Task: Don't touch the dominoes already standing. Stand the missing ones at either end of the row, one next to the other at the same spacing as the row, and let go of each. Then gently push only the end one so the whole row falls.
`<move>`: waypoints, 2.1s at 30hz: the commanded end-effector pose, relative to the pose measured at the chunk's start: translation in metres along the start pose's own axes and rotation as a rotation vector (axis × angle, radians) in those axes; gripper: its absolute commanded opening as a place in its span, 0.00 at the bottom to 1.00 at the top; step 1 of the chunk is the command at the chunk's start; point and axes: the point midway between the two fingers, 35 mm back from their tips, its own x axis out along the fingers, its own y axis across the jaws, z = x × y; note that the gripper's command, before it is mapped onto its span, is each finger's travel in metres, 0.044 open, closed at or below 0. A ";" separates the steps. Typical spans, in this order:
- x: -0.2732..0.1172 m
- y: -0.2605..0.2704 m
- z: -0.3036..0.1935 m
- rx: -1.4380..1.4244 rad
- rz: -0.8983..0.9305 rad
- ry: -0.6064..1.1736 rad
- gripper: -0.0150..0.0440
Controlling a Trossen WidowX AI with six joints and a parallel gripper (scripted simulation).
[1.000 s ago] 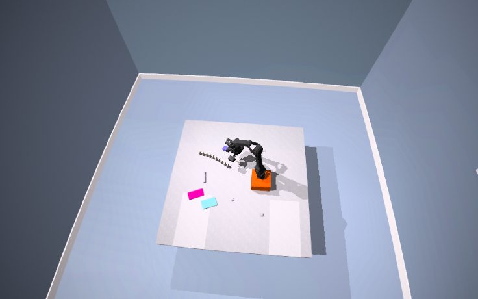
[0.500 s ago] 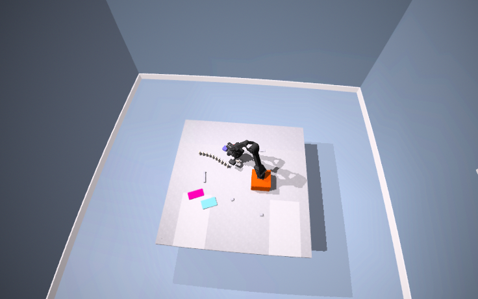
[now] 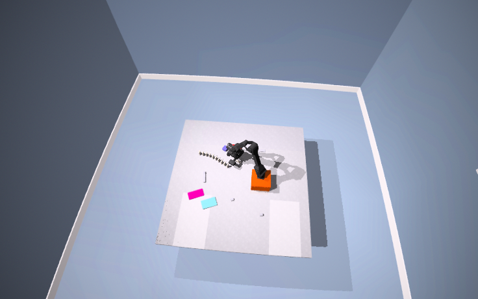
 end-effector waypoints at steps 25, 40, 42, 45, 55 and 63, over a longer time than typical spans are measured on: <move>-0.044 0.001 0.002 -0.003 0.003 -0.003 0.29; -0.155 -0.007 0.001 -0.101 0.002 -0.003 0.29; -0.155 -0.019 -0.005 -0.241 0.001 -0.002 0.29; -0.155 -0.035 -0.014 -0.436 0.000 -0.002 0.29; -0.152 -0.039 -0.014 -0.471 0.005 -0.016 0.29; -0.126 -0.045 0.007 -0.375 0.070 -0.186 0.29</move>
